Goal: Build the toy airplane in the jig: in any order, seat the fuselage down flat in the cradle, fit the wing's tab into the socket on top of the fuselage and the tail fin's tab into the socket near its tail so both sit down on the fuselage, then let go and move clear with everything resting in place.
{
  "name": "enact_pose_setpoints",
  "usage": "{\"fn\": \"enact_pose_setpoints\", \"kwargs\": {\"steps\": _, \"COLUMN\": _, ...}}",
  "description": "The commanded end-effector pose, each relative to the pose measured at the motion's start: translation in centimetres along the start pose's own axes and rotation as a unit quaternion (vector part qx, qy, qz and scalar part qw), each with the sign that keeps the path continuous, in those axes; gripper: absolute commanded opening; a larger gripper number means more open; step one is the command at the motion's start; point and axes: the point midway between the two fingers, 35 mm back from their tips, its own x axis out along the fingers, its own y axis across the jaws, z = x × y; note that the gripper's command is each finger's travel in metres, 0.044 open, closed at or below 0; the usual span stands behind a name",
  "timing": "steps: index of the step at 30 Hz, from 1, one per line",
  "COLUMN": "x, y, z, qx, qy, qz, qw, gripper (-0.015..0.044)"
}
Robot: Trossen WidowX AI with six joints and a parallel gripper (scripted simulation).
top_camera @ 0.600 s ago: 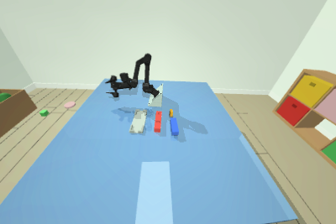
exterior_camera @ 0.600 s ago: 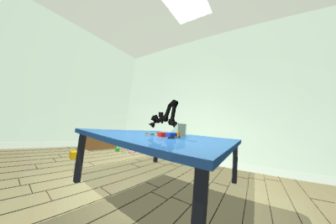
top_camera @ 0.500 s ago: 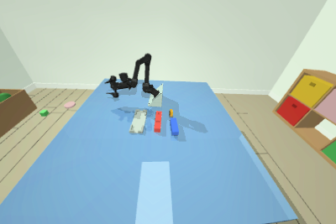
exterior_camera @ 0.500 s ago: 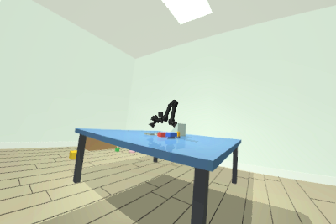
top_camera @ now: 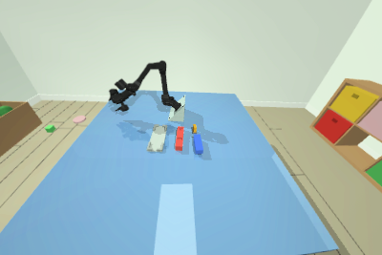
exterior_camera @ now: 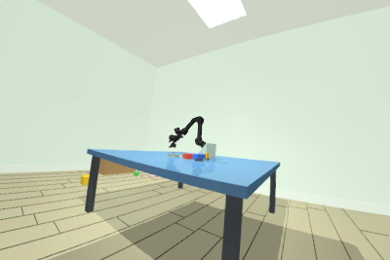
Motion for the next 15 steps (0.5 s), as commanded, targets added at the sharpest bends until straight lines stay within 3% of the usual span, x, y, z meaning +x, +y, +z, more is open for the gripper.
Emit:
{"fn": "enact_pose_setpoints", "kwargs": {"steps": 1, "x": 0.8, "y": -0.3, "z": 0.4, "qx": -0.051, "qy": 0.056, "qz": 0.116, "qw": 0.990, "gripper": 0.0440}}
{"fn": "enact_pose_setpoints", "kwargs": {"steps": 8, "x": -1.5, "y": -1.0, "z": 0.7, "qx": -0.113, "qy": 0.106, "qz": 0.256, "qw": 0.954, "gripper": 0.0440}}
{"fn": "enact_pose_setpoints", "kwargs": {"steps": 15, "x": -6.4, "y": -2.2, "z": 0.6, "qx": -0.177, "qy": 0.139, "qz": 0.390, "qw": 0.893, "gripper": 0.0440}}
